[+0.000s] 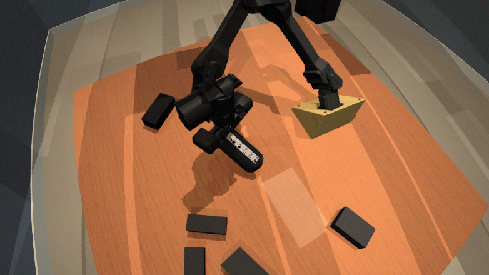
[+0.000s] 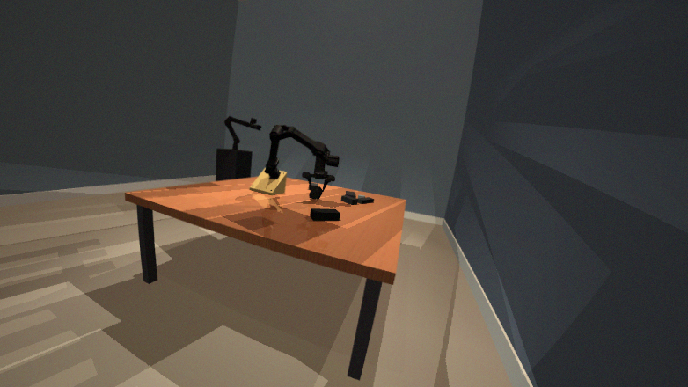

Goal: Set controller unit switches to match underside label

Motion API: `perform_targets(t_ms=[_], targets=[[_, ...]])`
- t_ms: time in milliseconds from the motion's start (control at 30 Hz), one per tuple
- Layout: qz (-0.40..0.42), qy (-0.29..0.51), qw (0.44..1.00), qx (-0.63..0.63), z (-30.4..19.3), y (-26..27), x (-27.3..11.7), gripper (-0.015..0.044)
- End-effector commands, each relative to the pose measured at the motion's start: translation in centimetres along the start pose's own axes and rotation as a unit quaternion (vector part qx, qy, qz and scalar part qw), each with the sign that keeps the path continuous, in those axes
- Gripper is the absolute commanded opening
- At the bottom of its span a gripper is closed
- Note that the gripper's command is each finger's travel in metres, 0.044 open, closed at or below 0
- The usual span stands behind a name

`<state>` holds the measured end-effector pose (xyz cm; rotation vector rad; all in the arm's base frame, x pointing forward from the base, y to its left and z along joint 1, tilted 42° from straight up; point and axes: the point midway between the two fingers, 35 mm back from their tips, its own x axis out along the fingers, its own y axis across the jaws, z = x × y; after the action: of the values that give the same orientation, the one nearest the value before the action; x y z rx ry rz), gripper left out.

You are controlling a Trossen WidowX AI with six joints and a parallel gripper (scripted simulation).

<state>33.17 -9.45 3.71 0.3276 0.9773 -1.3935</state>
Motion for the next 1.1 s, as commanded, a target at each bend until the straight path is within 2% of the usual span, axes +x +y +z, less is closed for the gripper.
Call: perform_targets(t_ms=[0, 1067], targets=[[0.007, 0.003, 1.0, 0.001, -0.4, 0.3, -0.7, 0.0336], [0.007, 0.004, 1.0, 0.0, -2.1, 0.0, -2.2, 0.0336]])
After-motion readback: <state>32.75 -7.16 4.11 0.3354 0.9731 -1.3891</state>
